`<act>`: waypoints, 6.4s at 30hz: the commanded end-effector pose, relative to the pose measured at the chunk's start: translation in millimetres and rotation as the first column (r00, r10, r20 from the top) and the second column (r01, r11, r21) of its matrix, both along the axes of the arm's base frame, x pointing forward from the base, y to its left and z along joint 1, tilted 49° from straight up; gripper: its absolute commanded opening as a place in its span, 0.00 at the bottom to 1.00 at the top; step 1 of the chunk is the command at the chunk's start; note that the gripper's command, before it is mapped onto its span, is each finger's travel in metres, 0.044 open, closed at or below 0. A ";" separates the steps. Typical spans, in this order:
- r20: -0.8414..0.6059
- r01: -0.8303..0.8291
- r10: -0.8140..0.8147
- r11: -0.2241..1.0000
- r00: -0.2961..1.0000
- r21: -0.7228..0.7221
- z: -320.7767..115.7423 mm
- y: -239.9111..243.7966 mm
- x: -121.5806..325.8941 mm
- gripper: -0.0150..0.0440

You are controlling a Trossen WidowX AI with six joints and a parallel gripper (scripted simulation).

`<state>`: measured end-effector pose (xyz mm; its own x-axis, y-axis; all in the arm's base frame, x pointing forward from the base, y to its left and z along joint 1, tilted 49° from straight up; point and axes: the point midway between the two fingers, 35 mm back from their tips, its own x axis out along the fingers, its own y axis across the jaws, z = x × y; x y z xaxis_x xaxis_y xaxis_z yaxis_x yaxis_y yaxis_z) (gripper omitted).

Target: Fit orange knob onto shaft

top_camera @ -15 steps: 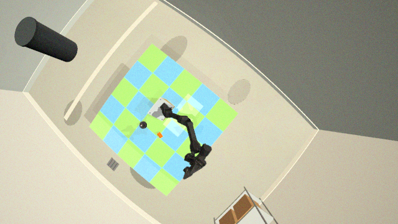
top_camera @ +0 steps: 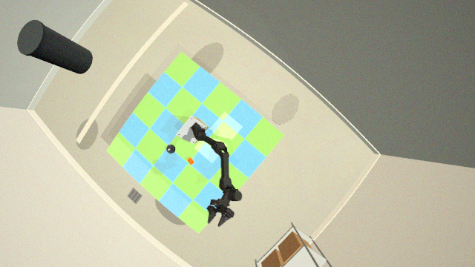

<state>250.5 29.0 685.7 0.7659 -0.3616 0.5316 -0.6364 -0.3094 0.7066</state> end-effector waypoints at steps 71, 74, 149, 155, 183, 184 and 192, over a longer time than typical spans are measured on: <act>-0.510 -0.157 0.473 0.604 -0.719 0.782 -617.0 164.5 26.0 1.00; -0.510 -0.157 0.473 0.603 -0.719 0.782 -620.1 168.3 25.6 1.00; -0.203 -0.139 0.727 0.147 -0.656 0.979 -644.2 151.2 21.1 0.56; -0.129 -0.141 0.756 0.049 -0.642 0.989 -648.3 145.9 20.2 0.56; 0.139 -0.197 0.794 -0.310 -0.592 0.930 -670.1 130.4 20.0 0.56; 0.136 -0.209 0.794 -0.315 -0.593 0.926 -670.5 130.1 20.0 0.56; 0.221 -0.091 0.791 -0.328 -0.570 0.940 -684.2 127.0 11.2 0.56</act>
